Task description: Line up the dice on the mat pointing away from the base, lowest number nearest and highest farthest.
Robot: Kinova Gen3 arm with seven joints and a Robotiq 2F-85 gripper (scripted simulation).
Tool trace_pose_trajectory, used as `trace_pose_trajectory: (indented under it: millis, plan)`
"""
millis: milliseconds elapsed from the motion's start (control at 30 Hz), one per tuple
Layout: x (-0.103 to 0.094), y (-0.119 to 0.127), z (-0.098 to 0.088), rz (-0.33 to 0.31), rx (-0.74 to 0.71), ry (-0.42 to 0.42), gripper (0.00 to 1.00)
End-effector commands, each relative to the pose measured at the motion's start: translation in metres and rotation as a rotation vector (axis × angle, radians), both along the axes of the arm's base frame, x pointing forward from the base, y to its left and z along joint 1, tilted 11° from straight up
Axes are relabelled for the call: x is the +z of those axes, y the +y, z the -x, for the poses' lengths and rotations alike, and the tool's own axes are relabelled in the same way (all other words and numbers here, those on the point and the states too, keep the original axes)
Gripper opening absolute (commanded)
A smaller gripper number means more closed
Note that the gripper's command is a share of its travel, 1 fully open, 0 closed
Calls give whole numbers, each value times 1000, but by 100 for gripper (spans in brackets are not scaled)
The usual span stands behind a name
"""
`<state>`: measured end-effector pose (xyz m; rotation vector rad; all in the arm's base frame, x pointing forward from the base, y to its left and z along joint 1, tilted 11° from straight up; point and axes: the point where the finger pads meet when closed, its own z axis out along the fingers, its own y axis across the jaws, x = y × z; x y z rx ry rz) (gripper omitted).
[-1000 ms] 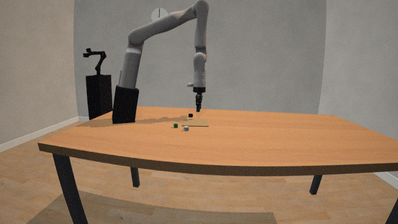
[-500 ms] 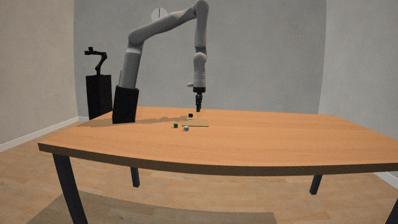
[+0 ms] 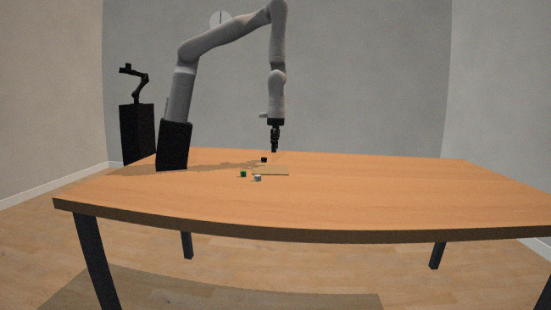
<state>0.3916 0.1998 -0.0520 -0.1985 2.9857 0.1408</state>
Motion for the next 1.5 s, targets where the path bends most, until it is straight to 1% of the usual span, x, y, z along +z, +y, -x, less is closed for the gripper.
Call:
trace_pose_trajectory:
  millis: [0, 67, 333, 433, 533, 633, 667, 1000, 1067, 1133, 1200, 1267, 1367, 1400, 1467]
  plan:
    - [19, 0, 2, -4, -9, -3, 100]
    - [19, 0, 2, -4, -9, -3, 100]
    - [74, -3, 12, -7, -4, -1, 100]
    - [89, -7, 14, -7, -10, -1, 100]
    - [97, -7, 13, -8, -10, -3, 100]
    - [98, -8, 14, -8, -10, -3, 100]
    - [100, -7, 10, -10, -11, -16, 100]
    - [100, -7, 11, -9, -6, -16, 100]
    - [98, -8, 13, -2, 24, -17, 100]
    - [96, -10, 17, 11, 88, -24, 100]
    - [96, -10, 17, 11, 88, -24, 100]
    - [94, -11, 23, 30, 187, -34, 100]
    - [89, -13, 35, 60, 376, -54, 100]
    - [89, -13, 35, 60, 377, -54, 100]
    - [87, -13, 43, 78, 508, -68, 100]
